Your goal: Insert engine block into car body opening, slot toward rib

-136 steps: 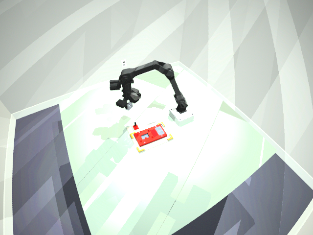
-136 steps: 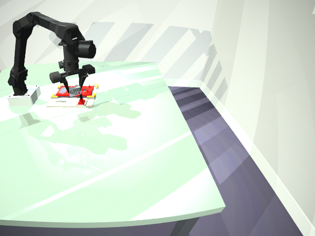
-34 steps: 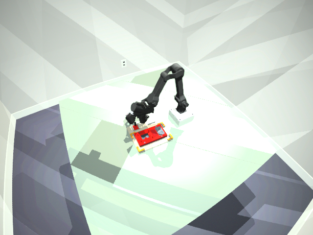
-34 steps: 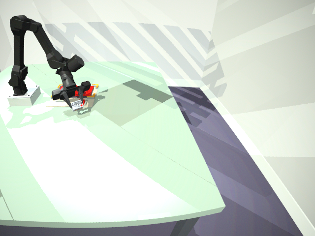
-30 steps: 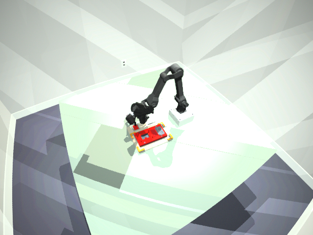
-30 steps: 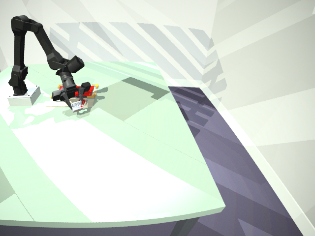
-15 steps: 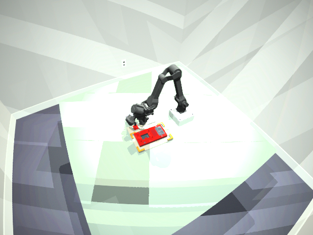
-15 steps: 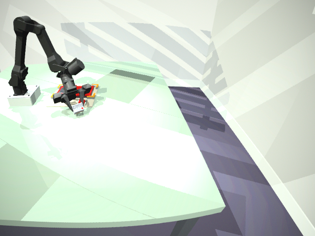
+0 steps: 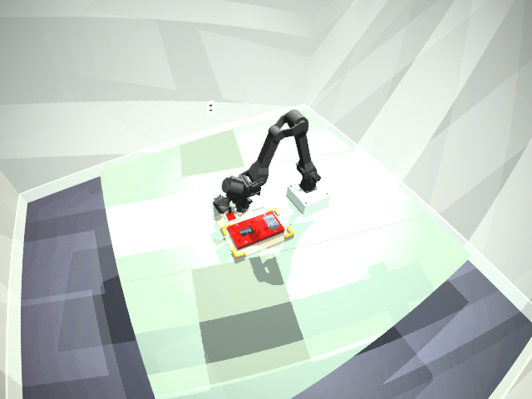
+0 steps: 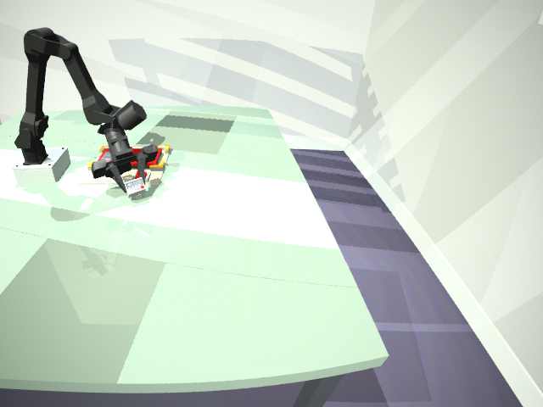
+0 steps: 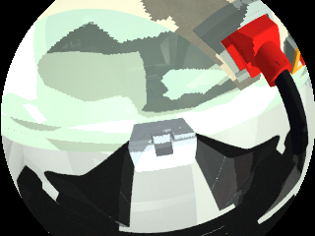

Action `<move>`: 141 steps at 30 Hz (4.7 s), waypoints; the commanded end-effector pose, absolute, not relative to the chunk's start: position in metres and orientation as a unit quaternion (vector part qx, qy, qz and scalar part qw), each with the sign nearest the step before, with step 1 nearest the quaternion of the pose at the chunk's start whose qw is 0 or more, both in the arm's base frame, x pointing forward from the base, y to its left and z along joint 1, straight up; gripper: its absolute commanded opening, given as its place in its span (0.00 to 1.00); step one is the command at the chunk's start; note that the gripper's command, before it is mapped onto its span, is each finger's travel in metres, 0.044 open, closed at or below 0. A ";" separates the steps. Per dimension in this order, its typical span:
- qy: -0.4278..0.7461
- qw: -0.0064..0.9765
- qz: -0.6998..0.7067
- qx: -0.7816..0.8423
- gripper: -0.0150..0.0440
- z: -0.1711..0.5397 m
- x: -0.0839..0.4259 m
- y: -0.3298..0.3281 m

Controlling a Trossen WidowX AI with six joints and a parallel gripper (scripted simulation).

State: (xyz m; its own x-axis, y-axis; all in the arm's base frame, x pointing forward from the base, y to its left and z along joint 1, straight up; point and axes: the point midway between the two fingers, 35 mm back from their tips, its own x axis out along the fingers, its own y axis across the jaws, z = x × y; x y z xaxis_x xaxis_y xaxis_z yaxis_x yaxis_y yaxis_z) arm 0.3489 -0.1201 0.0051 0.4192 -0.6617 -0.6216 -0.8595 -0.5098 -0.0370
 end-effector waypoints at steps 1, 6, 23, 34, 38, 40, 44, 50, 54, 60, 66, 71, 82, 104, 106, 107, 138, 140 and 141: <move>0.462 0.172 0.287 -0.821 0.25 -0.001 0.349 -0.120; 0.462 0.172 0.287 -0.821 0.25 -0.006 0.349 -0.120; 0.462 0.180 0.275 -0.824 0.97 0.004 0.351 -0.120; 0.462 0.173 0.286 -0.822 1.00 0.014 0.346 -0.111; 0.462 0.173 0.287 -0.821 1.00 0.025 0.341 -0.102; 0.462 0.173 0.287 -0.821 1.00 0.031 0.338 -0.097; 0.462 0.173 0.287 -0.821 1.00 0.035 0.335 -0.093; 0.462 0.173 0.287 -0.821 1.00 0.035 0.335 -0.093; 0.461 0.170 0.294 -0.820 1.00 0.030 0.335 -0.094; 0.461 0.170 0.294 -0.820 1.00 0.030 0.335 -0.094; 0.461 0.170 0.294 -0.820 1.00 0.030 0.335 -0.094; 0.467 0.191 0.286 -0.815 1.00 0.030 0.336 -0.094; 0.511 0.339 0.227 -0.757 1.00 0.030 0.342 -0.097; 0.578 0.587 0.086 -0.561 1.00 0.032 0.351 -0.103; 0.582 0.606 0.072 -0.538 1.00 0.032 0.352 -0.103; 0.584 0.614 0.065 -0.527 1.00 0.033 0.352 -0.103; 0.599 0.773 -0.175 -0.114 1.00 0.040 0.357 -0.109; 0.596 0.775 -0.192 -0.085 1.00 0.041 0.358 -0.110; 0.595 0.775 -0.200 -0.071 1.00 0.041 0.358 -0.110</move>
State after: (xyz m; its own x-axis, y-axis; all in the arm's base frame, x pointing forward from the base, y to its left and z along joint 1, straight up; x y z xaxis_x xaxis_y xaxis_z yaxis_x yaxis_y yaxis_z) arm 0.3555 -0.1087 0.0405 0.2229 -0.4129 -0.8831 0.1134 0.9107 -0.3972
